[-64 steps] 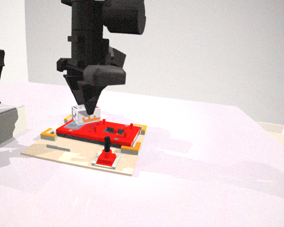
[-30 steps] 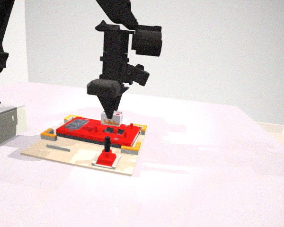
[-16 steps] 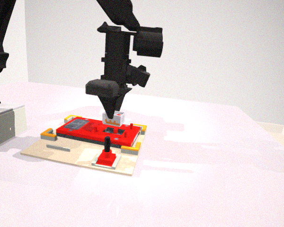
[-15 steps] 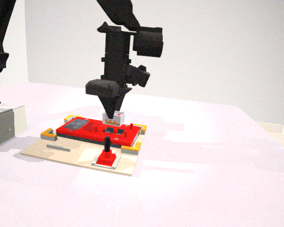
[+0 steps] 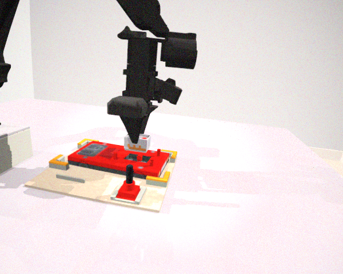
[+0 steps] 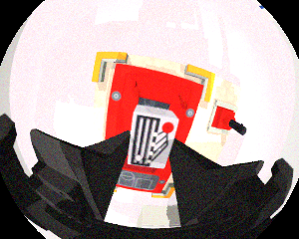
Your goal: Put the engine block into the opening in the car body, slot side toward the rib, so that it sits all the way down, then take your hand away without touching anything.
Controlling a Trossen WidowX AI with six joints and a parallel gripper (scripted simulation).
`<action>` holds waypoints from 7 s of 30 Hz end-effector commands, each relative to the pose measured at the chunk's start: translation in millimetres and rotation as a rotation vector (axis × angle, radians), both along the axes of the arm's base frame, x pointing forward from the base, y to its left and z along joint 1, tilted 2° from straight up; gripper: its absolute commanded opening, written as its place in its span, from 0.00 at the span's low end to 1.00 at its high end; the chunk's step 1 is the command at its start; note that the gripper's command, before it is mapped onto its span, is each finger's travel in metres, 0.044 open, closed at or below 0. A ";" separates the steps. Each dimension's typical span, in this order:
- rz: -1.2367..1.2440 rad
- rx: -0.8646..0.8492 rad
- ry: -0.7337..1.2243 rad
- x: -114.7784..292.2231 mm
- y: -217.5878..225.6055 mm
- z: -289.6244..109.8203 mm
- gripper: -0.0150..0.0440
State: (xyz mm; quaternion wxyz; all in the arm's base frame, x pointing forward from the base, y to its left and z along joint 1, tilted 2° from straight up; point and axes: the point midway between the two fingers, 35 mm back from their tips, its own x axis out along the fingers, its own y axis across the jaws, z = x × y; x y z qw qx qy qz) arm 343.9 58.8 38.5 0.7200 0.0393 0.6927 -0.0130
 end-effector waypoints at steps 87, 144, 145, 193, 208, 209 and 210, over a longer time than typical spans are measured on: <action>-0.039 -0.002 -0.001 2.6 0.0 -7.5 0.52; -0.041 -0.001 -0.001 2.8 0.2 -15.9 0.52; -0.041 -0.001 -0.001 2.8 0.2 -16.0 0.52; -0.036 -0.002 -0.001 3.2 0.6 -23.2 0.52; -0.041 0.002 -0.002 3.4 1.1 -23.8 0.61; -0.041 0.002 -0.002 3.4 1.1 -23.8 0.66; -0.041 0.002 -0.002 3.4 1.1 -23.8 0.70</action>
